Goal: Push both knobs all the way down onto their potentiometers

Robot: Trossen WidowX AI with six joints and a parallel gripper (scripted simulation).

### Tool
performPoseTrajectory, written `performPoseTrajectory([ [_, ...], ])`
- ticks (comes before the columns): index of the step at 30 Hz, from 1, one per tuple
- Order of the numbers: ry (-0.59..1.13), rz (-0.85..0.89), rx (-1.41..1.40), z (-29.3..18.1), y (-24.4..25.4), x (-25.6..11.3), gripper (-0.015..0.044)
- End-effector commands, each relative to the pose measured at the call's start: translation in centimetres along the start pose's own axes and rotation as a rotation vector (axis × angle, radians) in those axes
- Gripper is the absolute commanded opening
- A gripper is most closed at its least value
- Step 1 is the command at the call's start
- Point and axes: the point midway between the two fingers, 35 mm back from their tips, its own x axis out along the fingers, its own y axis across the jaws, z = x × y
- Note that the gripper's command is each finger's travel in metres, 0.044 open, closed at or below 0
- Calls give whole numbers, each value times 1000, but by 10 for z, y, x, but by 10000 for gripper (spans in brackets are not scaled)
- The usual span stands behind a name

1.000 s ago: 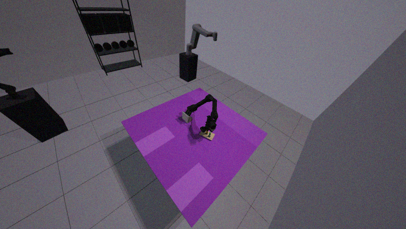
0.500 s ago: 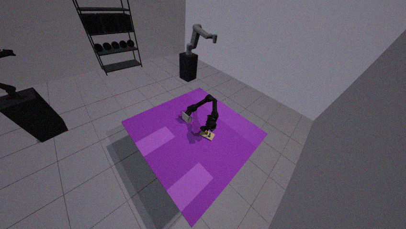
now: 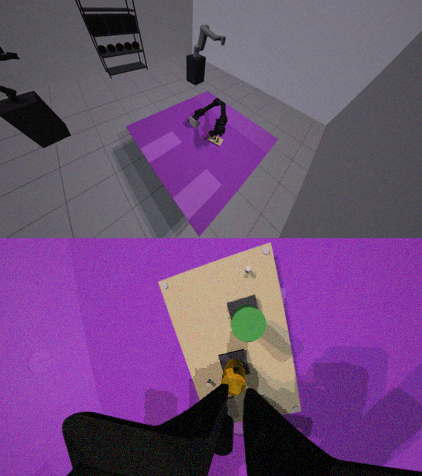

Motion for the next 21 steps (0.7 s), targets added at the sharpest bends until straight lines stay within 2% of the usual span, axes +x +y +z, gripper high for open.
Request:
performPoseTrajectory([
  [1,-4,-4,-4,14,-1,-15,0],
  [9,14,-8,10,41,1,-45,0],
  [12,14,-8,10,41,1,-44,0],
  [15,14,-7,10,41,1,-27,0],
  [21,14,-7,10,41,1,-25,0],
])
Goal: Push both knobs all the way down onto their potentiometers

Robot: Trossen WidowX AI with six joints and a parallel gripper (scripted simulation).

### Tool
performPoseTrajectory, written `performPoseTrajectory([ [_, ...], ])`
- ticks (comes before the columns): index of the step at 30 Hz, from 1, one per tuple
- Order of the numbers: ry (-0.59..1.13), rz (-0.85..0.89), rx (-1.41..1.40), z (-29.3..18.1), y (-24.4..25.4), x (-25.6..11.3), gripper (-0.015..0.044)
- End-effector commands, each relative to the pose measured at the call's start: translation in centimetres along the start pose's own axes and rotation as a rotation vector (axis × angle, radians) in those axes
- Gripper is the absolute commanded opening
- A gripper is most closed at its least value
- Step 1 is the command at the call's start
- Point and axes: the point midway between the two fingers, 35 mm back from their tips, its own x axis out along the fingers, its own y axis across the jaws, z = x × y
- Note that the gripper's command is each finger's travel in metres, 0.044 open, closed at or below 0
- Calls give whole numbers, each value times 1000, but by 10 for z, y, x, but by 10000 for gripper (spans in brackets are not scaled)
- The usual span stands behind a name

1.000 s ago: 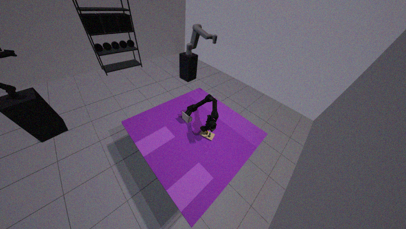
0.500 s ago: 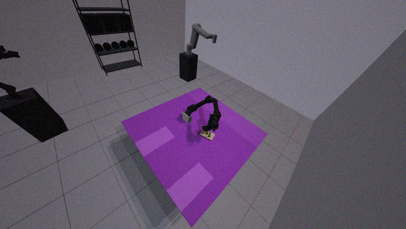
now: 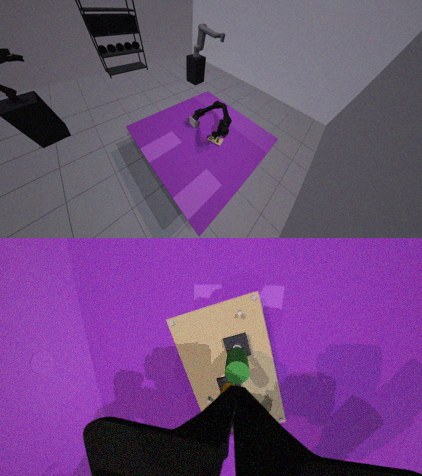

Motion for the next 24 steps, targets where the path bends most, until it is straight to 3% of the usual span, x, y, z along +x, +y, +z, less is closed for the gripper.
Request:
performPoseTrajectory([
  [1,-6,3,5,1,-1,2,0],
  [24,-6,4,4,1,0,21,0],
])
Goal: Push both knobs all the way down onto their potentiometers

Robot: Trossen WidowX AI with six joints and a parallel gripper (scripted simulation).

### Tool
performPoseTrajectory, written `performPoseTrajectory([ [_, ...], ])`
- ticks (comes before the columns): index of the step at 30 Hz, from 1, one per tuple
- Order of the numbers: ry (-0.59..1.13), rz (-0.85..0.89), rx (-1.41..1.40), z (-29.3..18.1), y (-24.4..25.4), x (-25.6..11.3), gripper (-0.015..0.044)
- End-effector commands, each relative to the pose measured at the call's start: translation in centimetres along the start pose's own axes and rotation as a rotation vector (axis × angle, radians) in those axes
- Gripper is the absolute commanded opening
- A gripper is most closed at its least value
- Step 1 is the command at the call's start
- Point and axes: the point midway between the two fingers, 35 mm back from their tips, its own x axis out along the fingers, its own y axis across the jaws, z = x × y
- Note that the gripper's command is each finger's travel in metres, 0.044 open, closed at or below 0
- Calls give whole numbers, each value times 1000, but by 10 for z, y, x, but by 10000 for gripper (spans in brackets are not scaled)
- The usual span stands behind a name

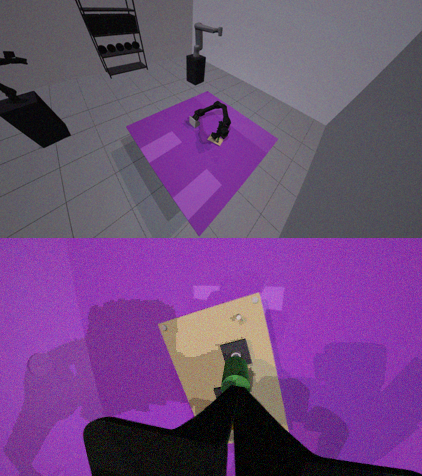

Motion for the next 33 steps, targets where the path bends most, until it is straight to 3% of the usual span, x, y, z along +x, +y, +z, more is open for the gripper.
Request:
performPoseTrajectory([
  [1,-3,3,2,0,0,1,0],
  [33,-3,3,2,0,1,5,0],
])
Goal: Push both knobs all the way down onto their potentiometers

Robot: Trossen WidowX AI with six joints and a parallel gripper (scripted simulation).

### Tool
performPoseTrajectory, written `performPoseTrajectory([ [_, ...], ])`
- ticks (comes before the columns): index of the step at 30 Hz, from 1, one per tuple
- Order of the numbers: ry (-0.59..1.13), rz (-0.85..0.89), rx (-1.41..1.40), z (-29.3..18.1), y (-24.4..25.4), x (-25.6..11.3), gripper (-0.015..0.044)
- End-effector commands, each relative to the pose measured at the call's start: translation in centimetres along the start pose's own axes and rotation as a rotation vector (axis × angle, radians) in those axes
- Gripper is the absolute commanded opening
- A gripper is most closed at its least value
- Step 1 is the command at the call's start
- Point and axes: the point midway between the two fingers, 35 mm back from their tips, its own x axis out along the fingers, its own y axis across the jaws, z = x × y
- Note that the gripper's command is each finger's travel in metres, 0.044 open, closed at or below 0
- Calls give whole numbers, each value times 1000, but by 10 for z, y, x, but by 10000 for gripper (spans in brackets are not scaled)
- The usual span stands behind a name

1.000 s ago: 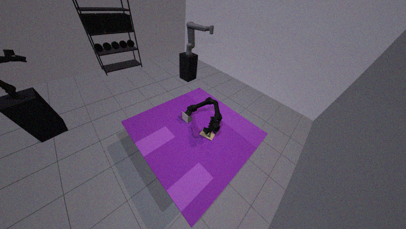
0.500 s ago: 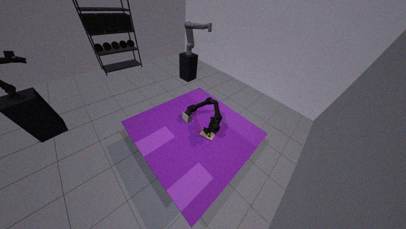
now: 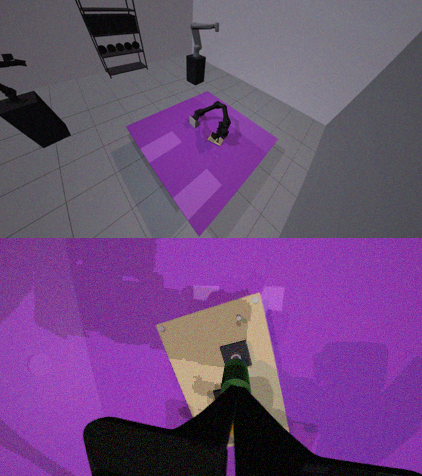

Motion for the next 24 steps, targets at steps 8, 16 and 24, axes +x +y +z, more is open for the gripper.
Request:
performPoseTrajectory([
  [8,-2,3,1,0,1,6,0],
  [16,-2,3,1,0,1,7,0],
  [24,-2,3,1,0,1,13,0],
])
